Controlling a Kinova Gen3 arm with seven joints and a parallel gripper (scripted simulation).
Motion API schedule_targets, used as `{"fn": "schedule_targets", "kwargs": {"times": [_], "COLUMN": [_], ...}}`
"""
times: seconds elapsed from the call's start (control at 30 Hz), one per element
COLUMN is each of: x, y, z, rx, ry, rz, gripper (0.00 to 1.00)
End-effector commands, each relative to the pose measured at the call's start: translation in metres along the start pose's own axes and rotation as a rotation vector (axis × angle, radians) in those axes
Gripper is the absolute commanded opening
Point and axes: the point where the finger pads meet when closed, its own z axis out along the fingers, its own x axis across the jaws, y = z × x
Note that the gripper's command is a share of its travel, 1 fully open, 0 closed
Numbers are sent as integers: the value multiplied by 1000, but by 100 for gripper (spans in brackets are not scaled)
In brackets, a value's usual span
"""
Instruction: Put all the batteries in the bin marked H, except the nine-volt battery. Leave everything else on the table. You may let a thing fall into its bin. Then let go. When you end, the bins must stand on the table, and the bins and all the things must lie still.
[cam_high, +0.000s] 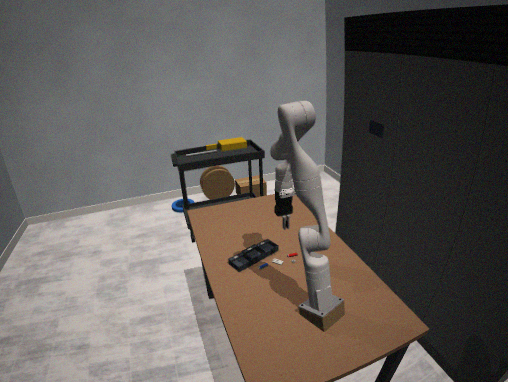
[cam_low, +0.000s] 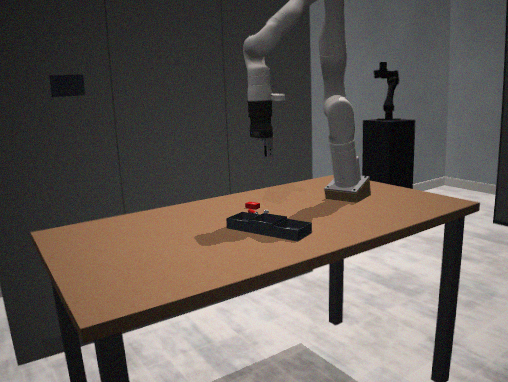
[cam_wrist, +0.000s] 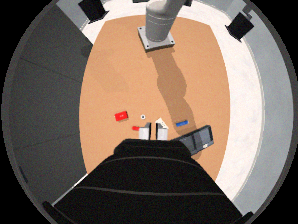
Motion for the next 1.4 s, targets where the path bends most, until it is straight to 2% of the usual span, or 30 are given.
{"fn": "schedule_targets", "kwargs": {"times": [0.0,0.23,0.43,0.7,0.77,0.8,1.07,1.27,1.33,1.37], "x": [-1,-1,10,25,25,27,42,42,42,42], "y": [0,0,35,81,81,86,133,134,134,134], "z": [-2,-2,33,78,78,84,130,131,131,131], "rx": [-6,-6,-8,-51,-51,-48,-65,-52,-52,-35], "ry": [-2,-2,-2,10,10,16,35,47,47,42], "rz": [1,1,294,506,506,597,867,1139,1139,1279], "gripper": [31,31,31,31,31,31,31,31,31,31]}}
